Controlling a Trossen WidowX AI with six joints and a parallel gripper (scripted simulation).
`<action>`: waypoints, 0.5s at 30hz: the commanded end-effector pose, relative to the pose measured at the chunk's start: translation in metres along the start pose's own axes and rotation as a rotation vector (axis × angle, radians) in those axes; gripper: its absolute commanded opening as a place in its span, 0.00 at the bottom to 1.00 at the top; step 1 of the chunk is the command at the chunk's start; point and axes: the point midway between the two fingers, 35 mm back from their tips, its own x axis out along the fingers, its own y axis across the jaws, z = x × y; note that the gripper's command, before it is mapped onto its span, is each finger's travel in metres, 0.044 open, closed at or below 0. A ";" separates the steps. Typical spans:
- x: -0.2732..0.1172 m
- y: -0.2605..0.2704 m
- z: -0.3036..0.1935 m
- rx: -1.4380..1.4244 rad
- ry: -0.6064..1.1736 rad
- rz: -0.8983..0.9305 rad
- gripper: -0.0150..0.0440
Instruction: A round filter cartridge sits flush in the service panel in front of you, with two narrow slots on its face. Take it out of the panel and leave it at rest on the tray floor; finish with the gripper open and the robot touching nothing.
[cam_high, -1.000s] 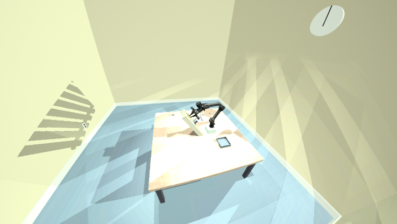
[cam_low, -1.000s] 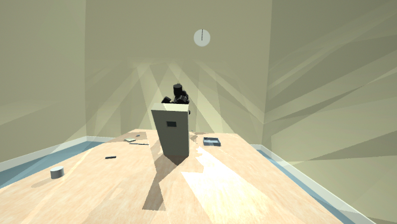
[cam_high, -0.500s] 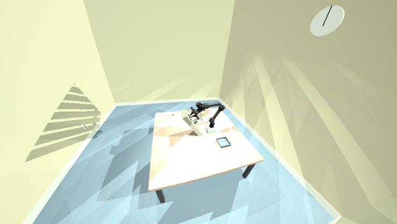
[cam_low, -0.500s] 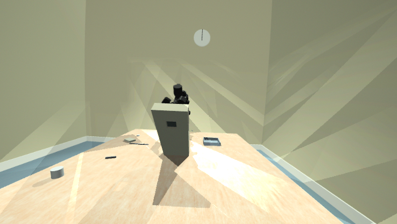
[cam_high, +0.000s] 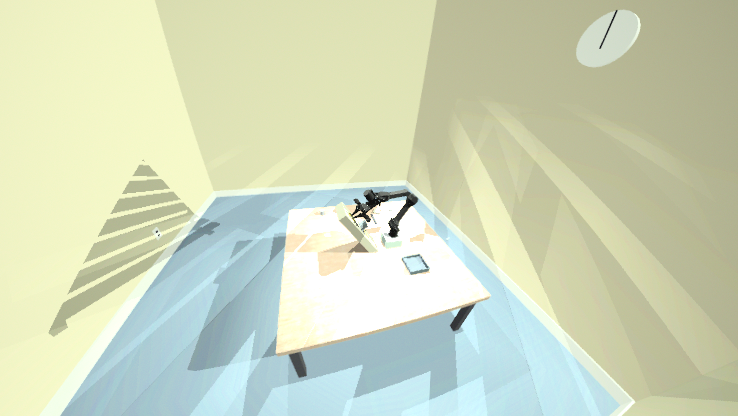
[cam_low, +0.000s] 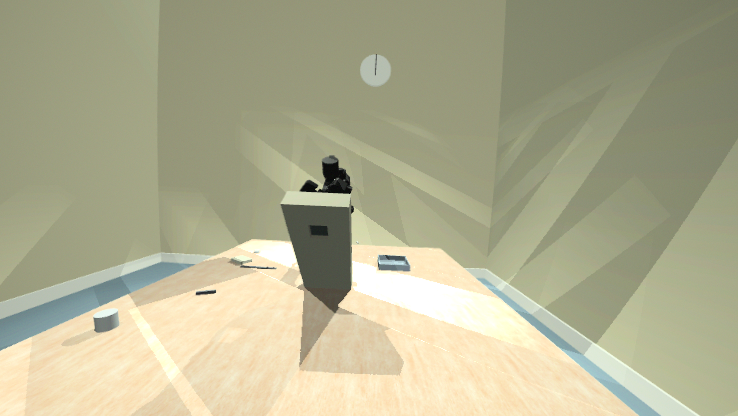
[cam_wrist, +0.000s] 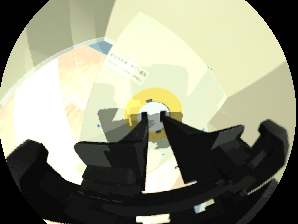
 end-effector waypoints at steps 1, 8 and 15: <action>0.003 0.000 0.000 -0.005 0.000 0.002 0.42; 0.003 0.001 0.000 -0.005 0.000 0.002 0.42; 0.007 0.001 0.000 -0.005 0.000 0.002 0.42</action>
